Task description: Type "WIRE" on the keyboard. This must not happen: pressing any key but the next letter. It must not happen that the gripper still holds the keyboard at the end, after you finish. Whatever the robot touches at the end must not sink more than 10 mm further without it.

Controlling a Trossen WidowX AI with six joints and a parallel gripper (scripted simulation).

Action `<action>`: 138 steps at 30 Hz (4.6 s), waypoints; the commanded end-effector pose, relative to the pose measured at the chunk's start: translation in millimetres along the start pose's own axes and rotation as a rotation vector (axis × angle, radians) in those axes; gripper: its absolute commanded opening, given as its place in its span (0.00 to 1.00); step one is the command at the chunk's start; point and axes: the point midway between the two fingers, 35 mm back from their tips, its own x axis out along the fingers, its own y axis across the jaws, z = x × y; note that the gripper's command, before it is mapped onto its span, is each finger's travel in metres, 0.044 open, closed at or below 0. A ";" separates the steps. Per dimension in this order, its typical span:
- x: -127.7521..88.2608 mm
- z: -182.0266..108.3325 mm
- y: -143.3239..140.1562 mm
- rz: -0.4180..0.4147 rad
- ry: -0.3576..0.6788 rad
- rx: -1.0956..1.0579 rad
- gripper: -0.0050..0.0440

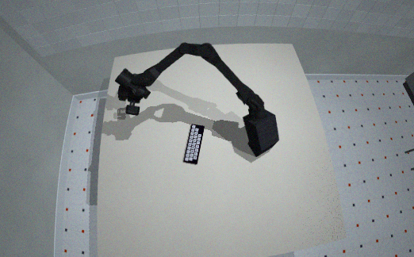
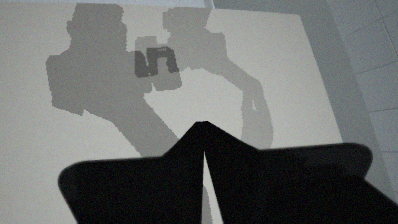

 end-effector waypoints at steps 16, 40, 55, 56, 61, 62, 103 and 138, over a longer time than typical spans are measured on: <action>-15.4 -79.5 119.1 0.193 0.142 0.050 0.10; -74.6 -223.1 219.2 0.306 0.433 0.121 0.10; -102.3 -285.8 233.4 0.284 0.561 0.139 0.10; -102.3 -285.8 233.4 0.284 0.561 0.139 0.10; -102.3 -285.8 233.4 0.284 0.561 0.139 0.10; -102.3 -285.8 233.4 0.284 0.561 0.139 0.10; -72.0 -313.2 106.7 0.284 0.561 0.139 0.10; -95.3 -334.2 134.0 0.284 0.561 0.139 0.10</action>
